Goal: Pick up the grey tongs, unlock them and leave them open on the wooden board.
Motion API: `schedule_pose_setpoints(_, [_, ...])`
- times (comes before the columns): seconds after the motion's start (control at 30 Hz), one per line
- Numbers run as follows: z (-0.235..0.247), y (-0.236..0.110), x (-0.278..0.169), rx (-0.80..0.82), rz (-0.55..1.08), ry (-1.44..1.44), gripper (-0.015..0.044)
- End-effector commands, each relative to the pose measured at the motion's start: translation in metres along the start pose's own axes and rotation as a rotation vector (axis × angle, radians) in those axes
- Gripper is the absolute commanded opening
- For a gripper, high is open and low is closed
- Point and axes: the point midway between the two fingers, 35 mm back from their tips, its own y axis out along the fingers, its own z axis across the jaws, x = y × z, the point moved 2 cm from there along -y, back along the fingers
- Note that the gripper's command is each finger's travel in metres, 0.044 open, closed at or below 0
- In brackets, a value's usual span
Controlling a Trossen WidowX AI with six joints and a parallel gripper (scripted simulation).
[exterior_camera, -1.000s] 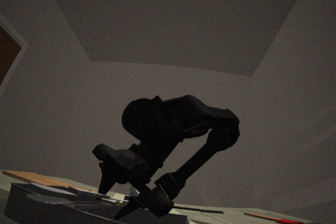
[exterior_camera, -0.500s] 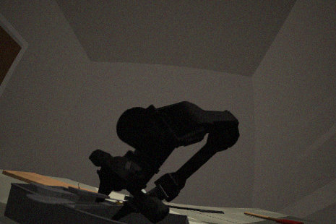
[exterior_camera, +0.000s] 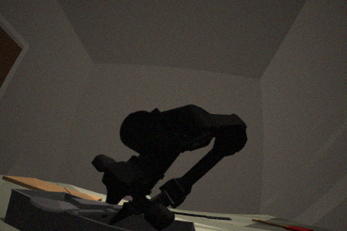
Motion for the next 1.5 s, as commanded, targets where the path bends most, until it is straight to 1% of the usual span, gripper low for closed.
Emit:
schedule_pose_setpoints(0.0, [0.0, -0.001, 0.0, -0.001, -0.001, 0.0, -0.0108])
schedule_pose_setpoints(0.07, [-0.004, -0.007, 0.001, -0.001, 0.0, 0.001, -0.015])
schedule_pose_setpoints(0.13, [-0.012, -0.02, 0.002, -0.001, 0.001, 0.002, -0.015])
schedule_pose_setpoints(0.27, [-0.035, -0.058, 0.002, 0.001, 0.005, 0.005, -0.015])
schedule_pose_setpoints(0.33, [-0.04, -0.066, 0.001, 0.001, 0.006, 0.005, -0.015])
schedule_pose_setpoints(0.7, [-0.04, -0.066, 0.001, 0.018, 0.01, 0.004, -0.015])
schedule_pose_setpoints(0.83, [-0.04, -0.063, 0.001, 0.11, 0.027, -0.003, -0.015])
schedule_pose_setpoints(1.03, [-0.043, -0.059, 0.003, 0.308, 0.036, -0.006, -0.015])
schedule_pose_setpoints(1.23, [-0.047, -0.06, 0.007, 0.5, 0.009, 0.005, -0.015])
schedule_pose_setpoints(1.47, [-0.048, -0.06, 0.008, 0.521, 0.004, 0.007, -0.015])
